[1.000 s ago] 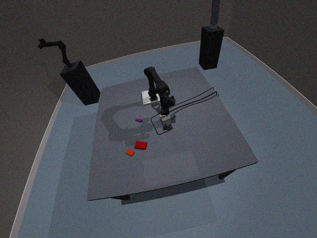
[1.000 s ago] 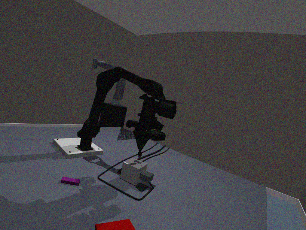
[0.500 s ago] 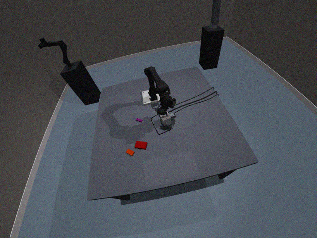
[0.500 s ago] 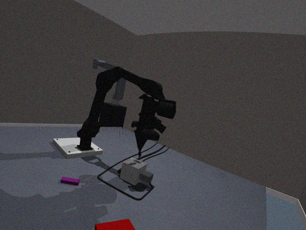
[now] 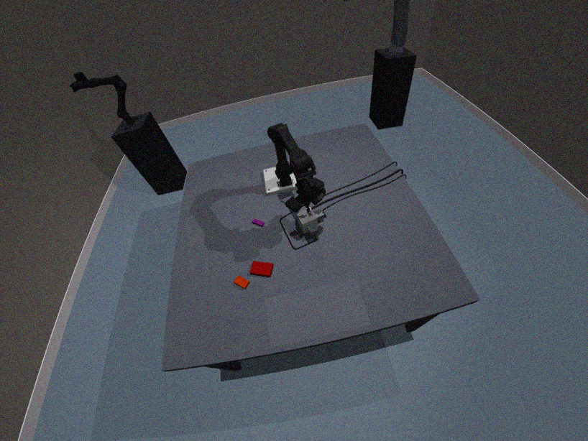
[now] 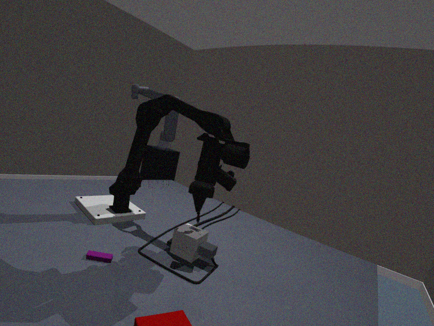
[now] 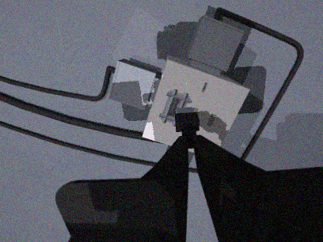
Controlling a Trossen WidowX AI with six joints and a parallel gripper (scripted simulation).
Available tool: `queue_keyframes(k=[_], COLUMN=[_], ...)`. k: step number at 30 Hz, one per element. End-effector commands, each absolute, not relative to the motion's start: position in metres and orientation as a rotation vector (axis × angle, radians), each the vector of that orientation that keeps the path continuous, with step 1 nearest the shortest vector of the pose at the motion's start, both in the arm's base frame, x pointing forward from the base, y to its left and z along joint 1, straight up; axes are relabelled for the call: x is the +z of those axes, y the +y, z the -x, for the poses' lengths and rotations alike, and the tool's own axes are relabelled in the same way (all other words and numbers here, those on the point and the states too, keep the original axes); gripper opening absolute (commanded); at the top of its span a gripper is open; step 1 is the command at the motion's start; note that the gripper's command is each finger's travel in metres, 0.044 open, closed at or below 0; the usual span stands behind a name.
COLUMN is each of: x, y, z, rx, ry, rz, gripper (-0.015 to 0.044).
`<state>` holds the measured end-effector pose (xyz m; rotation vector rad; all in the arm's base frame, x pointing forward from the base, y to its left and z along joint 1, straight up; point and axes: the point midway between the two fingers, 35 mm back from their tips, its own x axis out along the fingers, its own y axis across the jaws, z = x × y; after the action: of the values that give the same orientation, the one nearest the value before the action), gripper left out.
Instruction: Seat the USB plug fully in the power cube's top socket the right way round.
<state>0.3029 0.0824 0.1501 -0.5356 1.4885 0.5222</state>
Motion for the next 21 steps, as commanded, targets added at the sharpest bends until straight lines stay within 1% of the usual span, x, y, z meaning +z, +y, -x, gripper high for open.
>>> queue_keyframes(k=[1, 21], x=[0.15, 0.15], y=[0.0824, 0.0824], z=[-0.3031, -0.3031], rx=[0.447, 0.042], ry=[1.505, 1.551], rz=[0.46, 0.047], gripper=[0.0, 0.0])
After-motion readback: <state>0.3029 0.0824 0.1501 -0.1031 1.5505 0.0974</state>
